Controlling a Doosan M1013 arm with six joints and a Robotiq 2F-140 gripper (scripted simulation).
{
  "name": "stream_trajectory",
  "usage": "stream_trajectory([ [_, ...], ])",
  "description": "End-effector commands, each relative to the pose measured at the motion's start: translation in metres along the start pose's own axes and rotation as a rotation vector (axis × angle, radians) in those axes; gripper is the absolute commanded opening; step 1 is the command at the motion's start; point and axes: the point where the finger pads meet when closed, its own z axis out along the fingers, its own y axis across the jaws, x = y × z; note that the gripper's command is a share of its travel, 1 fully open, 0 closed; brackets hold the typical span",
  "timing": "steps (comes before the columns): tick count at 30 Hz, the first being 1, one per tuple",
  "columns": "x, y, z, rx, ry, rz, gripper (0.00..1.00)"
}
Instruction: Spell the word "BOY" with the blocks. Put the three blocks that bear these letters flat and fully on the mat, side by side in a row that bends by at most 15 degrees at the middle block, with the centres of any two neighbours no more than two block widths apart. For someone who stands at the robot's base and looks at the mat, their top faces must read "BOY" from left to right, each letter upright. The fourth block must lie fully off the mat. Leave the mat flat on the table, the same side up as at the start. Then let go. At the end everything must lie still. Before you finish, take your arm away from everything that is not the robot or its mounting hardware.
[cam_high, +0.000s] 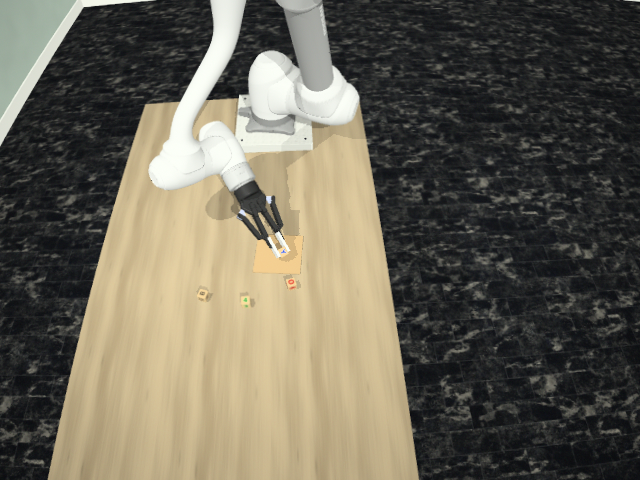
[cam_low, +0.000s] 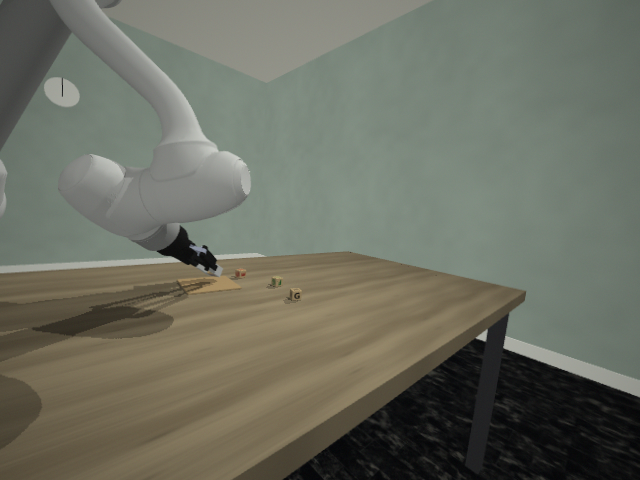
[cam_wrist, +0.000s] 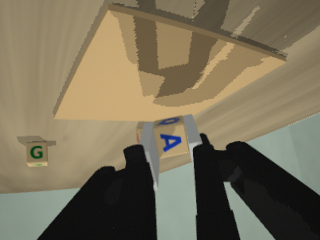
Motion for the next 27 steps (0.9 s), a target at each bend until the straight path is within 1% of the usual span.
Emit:
stream_trajectory([
  [1, 0.0098, 0.0042, 0.0045, -0.004, -0.002, 0.002, 0.13],
  [27, 0.0122, 0.0042, 0.006, -0.004, -0.002, 0.002, 0.13],
])
